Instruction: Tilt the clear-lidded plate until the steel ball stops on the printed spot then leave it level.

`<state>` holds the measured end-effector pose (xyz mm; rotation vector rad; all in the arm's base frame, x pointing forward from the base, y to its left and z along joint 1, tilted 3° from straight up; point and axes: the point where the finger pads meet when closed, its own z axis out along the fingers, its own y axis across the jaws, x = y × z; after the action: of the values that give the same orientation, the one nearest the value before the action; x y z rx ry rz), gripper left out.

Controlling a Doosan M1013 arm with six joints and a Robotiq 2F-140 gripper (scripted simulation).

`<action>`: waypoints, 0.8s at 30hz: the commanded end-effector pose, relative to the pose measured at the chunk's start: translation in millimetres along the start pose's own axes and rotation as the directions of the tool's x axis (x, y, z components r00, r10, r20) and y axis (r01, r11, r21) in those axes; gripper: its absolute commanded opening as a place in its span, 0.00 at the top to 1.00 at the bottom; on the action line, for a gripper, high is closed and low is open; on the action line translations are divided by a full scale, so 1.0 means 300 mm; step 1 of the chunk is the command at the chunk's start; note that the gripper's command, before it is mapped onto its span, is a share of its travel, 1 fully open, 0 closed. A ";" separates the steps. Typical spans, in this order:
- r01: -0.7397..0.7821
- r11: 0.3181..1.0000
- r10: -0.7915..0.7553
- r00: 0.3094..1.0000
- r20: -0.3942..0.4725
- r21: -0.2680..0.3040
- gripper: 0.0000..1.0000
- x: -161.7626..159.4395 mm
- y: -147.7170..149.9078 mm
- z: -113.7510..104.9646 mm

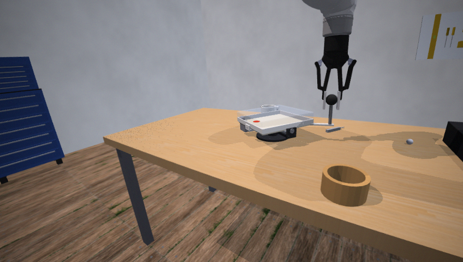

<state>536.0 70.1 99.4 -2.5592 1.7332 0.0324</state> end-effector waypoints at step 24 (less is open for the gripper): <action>0.000 1.000 0.000 1.000 0.000 0.000 1.00 0.000 0.009 0.021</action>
<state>533.7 69.4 93.3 -2.5589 1.7331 0.0318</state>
